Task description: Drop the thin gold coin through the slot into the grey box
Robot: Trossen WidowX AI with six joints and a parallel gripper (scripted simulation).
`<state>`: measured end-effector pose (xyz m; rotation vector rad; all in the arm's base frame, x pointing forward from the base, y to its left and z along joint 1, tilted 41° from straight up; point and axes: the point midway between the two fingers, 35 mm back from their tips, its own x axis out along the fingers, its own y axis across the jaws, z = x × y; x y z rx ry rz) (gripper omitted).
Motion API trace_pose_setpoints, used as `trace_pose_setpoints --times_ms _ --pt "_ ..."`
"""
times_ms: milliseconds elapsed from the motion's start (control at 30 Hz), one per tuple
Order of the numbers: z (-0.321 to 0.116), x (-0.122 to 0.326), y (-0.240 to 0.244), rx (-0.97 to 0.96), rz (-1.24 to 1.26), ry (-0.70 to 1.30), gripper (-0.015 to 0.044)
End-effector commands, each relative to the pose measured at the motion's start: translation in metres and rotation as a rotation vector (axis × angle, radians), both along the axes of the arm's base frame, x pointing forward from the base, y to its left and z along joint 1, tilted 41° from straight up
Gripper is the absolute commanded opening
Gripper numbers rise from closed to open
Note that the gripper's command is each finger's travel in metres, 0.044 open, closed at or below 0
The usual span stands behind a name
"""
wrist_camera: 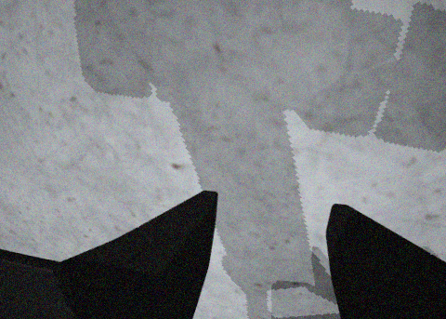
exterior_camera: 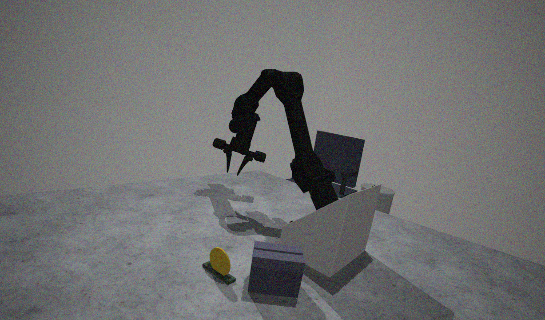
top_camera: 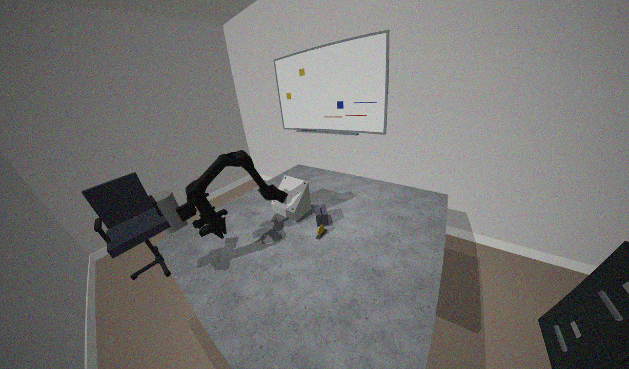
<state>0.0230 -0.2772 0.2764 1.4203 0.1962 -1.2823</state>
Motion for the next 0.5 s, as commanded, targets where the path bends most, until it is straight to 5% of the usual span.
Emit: trace_pose_setpoints --times_ms 0,467 --pt "-0.026 0.036 0.001 0.127 0.039 0.038 0.0161" --pt "-0.101 0.173 0.052 0.346 0.218 0.321 0.0161"
